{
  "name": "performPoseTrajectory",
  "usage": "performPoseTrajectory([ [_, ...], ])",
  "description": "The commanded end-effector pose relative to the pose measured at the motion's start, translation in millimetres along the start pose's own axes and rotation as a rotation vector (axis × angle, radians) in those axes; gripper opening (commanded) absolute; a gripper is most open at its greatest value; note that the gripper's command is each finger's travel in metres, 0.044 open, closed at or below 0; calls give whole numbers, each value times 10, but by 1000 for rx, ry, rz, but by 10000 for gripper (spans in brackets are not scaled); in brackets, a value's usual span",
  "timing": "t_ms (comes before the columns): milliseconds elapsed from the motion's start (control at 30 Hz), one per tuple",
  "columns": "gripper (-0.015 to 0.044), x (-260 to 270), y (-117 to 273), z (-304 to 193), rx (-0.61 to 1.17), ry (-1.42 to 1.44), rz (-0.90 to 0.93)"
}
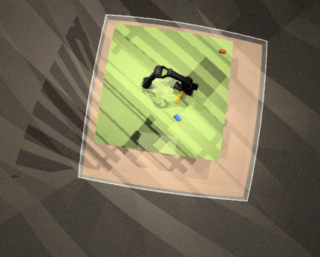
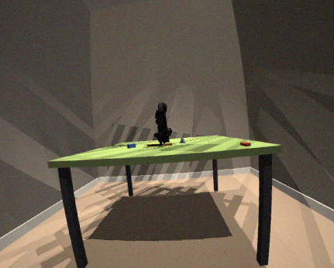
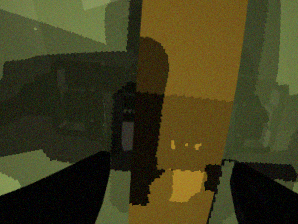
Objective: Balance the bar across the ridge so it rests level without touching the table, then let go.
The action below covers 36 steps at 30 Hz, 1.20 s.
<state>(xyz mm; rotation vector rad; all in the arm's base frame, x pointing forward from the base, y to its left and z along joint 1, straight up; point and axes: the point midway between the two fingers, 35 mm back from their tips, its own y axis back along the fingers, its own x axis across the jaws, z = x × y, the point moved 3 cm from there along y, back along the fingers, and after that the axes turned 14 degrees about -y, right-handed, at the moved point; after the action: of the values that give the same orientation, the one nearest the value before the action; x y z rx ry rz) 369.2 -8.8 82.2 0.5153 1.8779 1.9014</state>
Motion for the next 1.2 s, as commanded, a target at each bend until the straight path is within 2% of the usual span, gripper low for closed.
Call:
performPoseTrajectory([
  [0,184,1,0,0,0,0,1],
  [33,157,1,0,0,0,0,1],
  [233,117,1,0,0,0,0,1],
  [400,0,-12,88,8,0,0,0],
  [1167,0,-36,684,21,2,4,-2],
])
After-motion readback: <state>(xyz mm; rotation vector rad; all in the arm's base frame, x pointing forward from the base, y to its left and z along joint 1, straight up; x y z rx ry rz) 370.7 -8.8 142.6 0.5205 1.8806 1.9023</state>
